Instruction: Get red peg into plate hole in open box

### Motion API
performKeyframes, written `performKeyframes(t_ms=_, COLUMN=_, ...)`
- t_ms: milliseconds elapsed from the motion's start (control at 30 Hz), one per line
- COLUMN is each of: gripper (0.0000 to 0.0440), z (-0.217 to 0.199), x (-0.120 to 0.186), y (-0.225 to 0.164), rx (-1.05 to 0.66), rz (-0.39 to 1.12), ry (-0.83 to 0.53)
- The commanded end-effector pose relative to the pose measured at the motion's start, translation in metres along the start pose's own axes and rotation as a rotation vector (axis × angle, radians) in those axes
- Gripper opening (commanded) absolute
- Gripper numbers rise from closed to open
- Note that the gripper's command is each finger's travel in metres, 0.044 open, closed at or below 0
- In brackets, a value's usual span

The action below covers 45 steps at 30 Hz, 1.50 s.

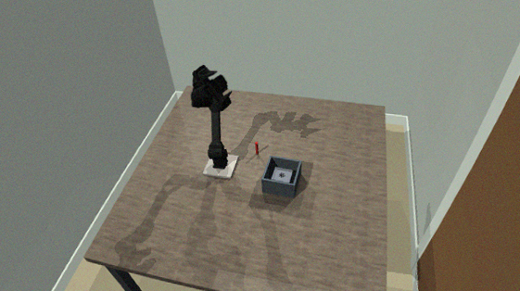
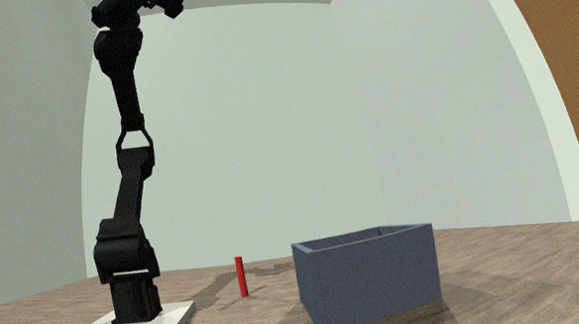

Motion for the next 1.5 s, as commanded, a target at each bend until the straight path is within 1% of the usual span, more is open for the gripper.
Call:
performKeyframes(t_ms=0, gripper=0.044, z=0.013, x=-0.003, y=-0.003, rx=-0.156, rz=0.023, ry=0.01)
performKeyframes(t_ms=333, gripper=0.044, z=0.046, x=-0.011, y=-0.003, rx=-0.489, rz=0.069, ry=0.071)
performKeyframes(t_ms=700, gripper=0.044, z=0.09, x=-0.017, y=0.009, rx=-0.837, rz=0.133, ry=0.195)
performKeyframes(t_ms=1100, gripper=0.044, z=0.141, x=-0.015, y=0.039, rx=-1.179, rz=0.227, ry=0.394)
performKeyframes(t_ms=1467, gripper=0.044, z=0.184, x=-0.003, y=0.079, rx=-1.446, rz=0.351, ry=0.623)
Point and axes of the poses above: the point midway between the two fingers, 35 mm back from their tips, its own x axis back along the fingers, its own z axis across the jaws, y = z × x, the point moved 4 cm from there along x, back along the fingers, and after that the axes turned 10 degrees about x, right-handed, at the moved point
